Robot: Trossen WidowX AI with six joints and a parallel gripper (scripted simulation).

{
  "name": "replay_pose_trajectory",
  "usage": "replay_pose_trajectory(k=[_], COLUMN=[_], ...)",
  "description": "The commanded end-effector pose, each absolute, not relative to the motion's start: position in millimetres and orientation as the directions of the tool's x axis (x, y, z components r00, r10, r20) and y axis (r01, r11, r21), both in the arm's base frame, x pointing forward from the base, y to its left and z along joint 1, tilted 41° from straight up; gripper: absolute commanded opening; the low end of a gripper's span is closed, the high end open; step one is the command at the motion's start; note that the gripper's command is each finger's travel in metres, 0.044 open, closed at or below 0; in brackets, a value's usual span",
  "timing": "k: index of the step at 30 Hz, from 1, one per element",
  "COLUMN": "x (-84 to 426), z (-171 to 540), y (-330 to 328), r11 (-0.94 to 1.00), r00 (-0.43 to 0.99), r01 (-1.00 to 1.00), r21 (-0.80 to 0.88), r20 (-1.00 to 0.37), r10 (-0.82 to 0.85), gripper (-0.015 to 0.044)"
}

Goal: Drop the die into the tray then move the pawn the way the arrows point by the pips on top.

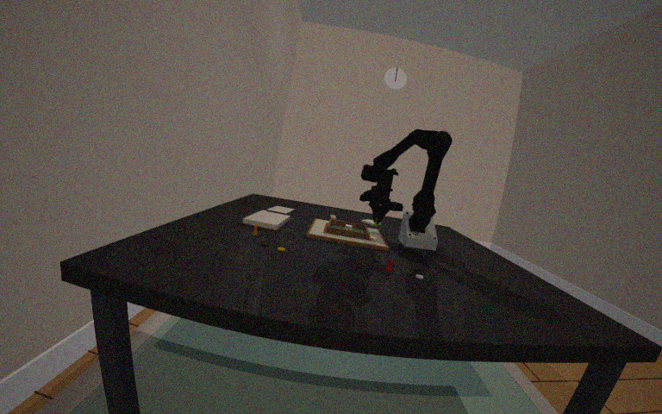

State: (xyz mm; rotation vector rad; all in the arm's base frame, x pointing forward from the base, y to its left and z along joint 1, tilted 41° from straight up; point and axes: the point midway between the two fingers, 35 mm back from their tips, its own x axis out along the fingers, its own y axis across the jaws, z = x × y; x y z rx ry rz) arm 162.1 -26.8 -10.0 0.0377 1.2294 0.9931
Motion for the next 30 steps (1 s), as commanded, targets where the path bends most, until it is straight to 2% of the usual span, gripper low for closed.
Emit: replay_pose_trajectory(k=[1, 20, 30], x=[160, 159, 161], z=[-21, -38, -33], y=[-15, 0, -5], r11=[0.596, 0.595, 0.597], r00=[-0.016, -0.016, -0.013], r01=[-0.605, -0.605, -0.609], r21=[0.528, 0.529, 0.522], r20=[-0.757, -0.756, -0.759], r10=[0.654, 0.655, 0.650], gripper=[0.0000, 0.0000, 0.0263])
